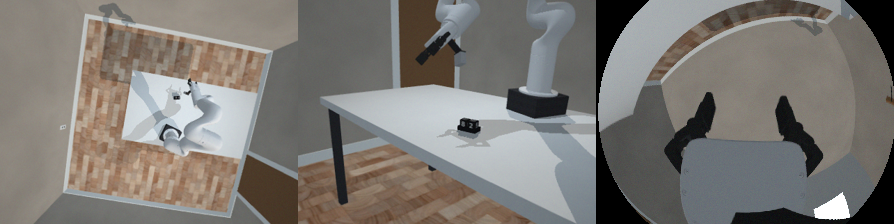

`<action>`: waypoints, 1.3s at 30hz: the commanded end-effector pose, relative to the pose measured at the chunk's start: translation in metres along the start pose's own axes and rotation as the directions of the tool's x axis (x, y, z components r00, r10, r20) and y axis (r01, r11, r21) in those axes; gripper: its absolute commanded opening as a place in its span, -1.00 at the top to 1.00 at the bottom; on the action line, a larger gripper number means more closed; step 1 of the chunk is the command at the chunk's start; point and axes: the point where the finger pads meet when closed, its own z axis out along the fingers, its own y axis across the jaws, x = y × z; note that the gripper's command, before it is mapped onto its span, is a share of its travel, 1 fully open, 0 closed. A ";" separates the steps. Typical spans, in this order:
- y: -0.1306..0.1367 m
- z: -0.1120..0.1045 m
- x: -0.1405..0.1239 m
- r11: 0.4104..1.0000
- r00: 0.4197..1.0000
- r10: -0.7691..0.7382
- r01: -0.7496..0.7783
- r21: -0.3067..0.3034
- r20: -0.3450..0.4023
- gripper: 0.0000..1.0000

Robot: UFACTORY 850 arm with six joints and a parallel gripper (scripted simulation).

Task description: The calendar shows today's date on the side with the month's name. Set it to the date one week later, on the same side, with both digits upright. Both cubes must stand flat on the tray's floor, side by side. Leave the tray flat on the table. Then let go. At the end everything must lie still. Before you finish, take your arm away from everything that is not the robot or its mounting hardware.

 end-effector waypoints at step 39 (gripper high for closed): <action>-0.057 -0.007 0.112 0.763 0.845 0.517 -0.383 0.520 -0.136 -1.00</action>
